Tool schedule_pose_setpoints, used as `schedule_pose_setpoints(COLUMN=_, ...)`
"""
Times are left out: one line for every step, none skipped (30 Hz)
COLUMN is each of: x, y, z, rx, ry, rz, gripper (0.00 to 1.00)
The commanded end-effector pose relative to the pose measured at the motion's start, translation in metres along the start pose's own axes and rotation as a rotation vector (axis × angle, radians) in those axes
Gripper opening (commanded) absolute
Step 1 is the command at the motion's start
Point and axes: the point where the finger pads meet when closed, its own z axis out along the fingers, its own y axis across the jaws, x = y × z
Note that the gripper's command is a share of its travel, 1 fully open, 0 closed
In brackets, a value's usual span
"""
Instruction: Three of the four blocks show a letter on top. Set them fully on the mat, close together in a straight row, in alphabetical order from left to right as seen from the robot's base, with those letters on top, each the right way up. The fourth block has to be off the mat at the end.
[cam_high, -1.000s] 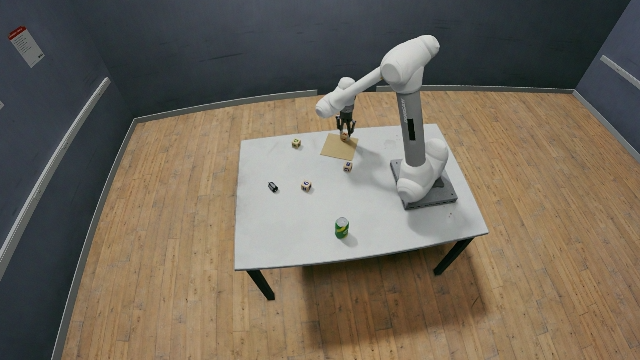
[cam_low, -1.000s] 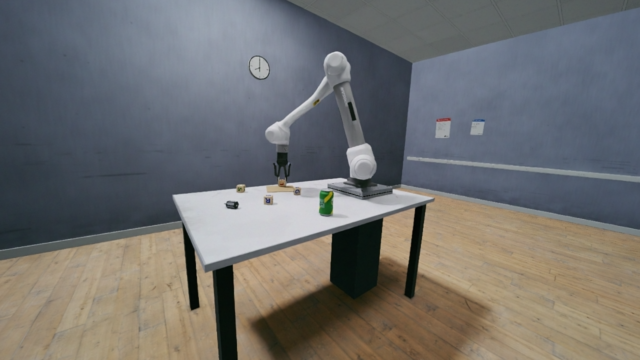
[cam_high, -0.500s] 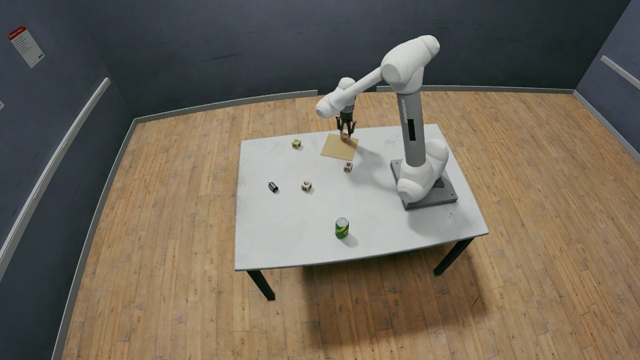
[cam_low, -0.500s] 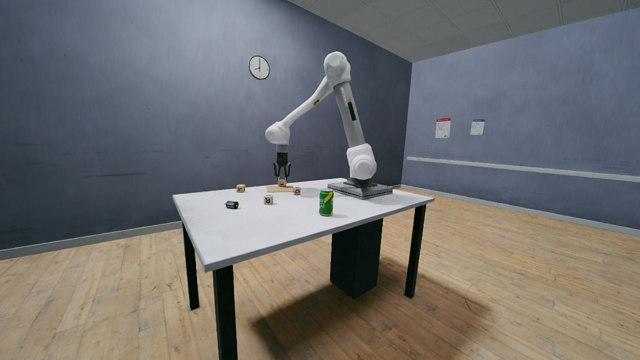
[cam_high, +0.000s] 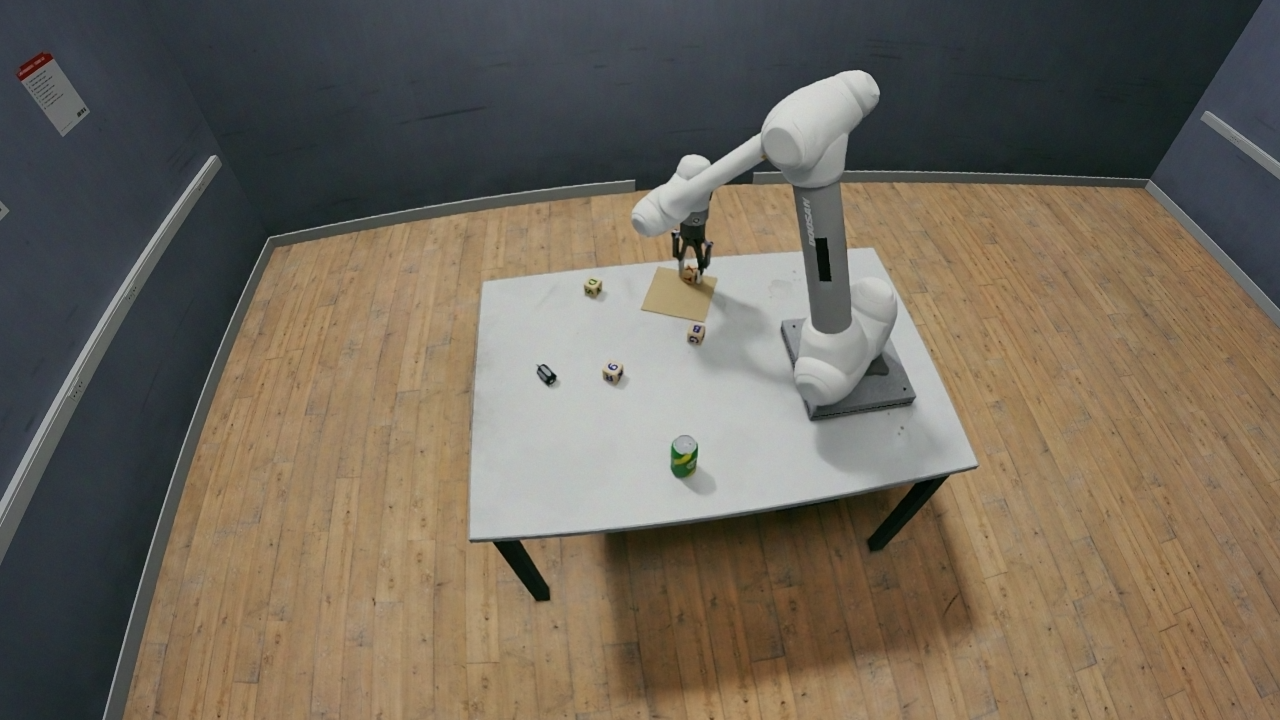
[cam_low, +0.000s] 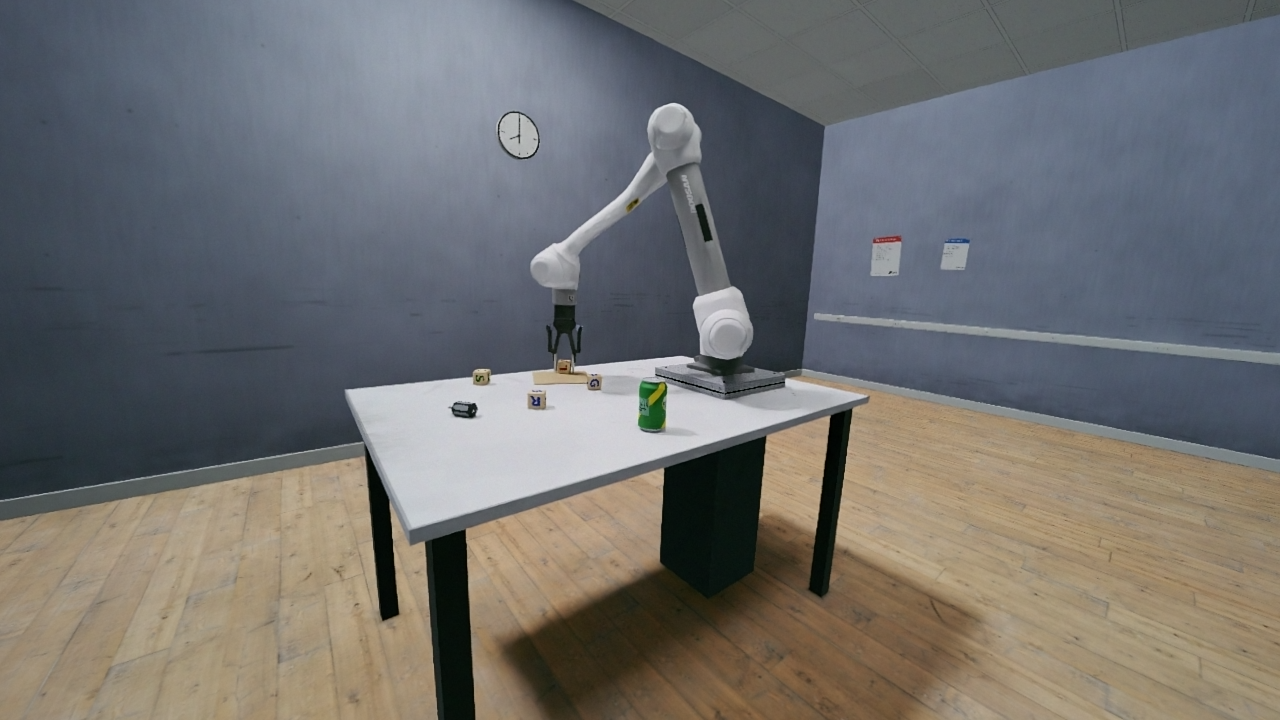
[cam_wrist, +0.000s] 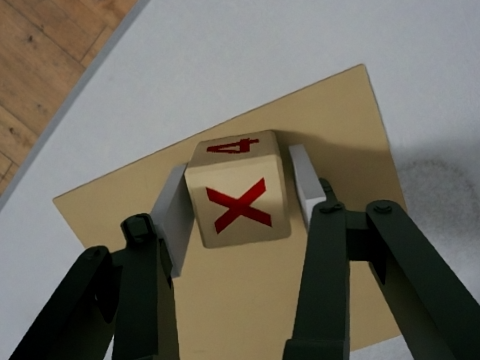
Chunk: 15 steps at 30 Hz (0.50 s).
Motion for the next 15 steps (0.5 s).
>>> schedule_pose_setpoints(x=-0.002, y=0.000, z=0.002, rx=0.002, ry=-0.002, rz=0.003, gripper=0.44)
schedule_pose_setpoints(x=-0.002, y=0.000, z=0.002, rx=0.002, ry=-0.002, rz=0.003, gripper=0.44)
schedule_pose_setpoints(x=-0.002, y=0.000, z=0.002, rx=0.002, ry=-0.002, rz=0.003, gripper=0.44)
schedule_pose_setpoints(x=-0.002, y=0.000, z=0.002, rx=0.002, ry=-0.002, rz=0.003, gripper=0.44)
schedule_pose_setpoints(x=-0.002, y=0.000, z=0.002, rx=0.002, ry=-0.002, rz=0.003, gripper=0.44)
schedule_pose_setpoints(x=-0.002, y=0.000, z=0.002, rx=0.002, ry=-0.002, rz=0.003, gripper=0.44)
schedule_pose_setpoints(x=-0.002, y=0.000, z=0.002, rx=0.002, ry=-0.002, rz=0.003, gripper=0.44)
schedule_pose_setpoints(x=-0.002, y=0.000, z=0.002, rx=0.002, ry=-0.002, rz=0.003, gripper=0.44)
schedule_pose_setpoints(x=-0.002, y=0.000, z=0.001, rx=0.001, ry=-0.002, rz=0.003, gripper=0.44)
schedule_pose_setpoints(x=-0.002, y=0.000, z=-0.001, rx=0.001, ry=-0.002, rz=0.003, gripper=0.44)
schedule_pose_setpoints(x=-0.002, y=0.001, z=-0.004, rx=0.000, ry=-0.002, rz=0.003, gripper=0.44)
schedule_pose_setpoints(x=-0.002, y=-0.001, z=-0.006, rx=0.001, ry=-0.002, rz=0.003, gripper=0.44)
schedule_pose_setpoints(x=-0.001, y=-0.002, z=-0.009, rx=0.003, ry=-0.001, rz=0.003, gripper=0.44)
schedule_pose_setpoints(x=-0.001, y=-0.002, z=-0.012, rx=0.004, ry=-0.001, rz=0.003, gripper=0.44)
schedule_pose_setpoints(x=-0.001, y=-0.002, z=-0.016, rx=0.004, ry=-0.001, rz=0.003, gripper=0.44)
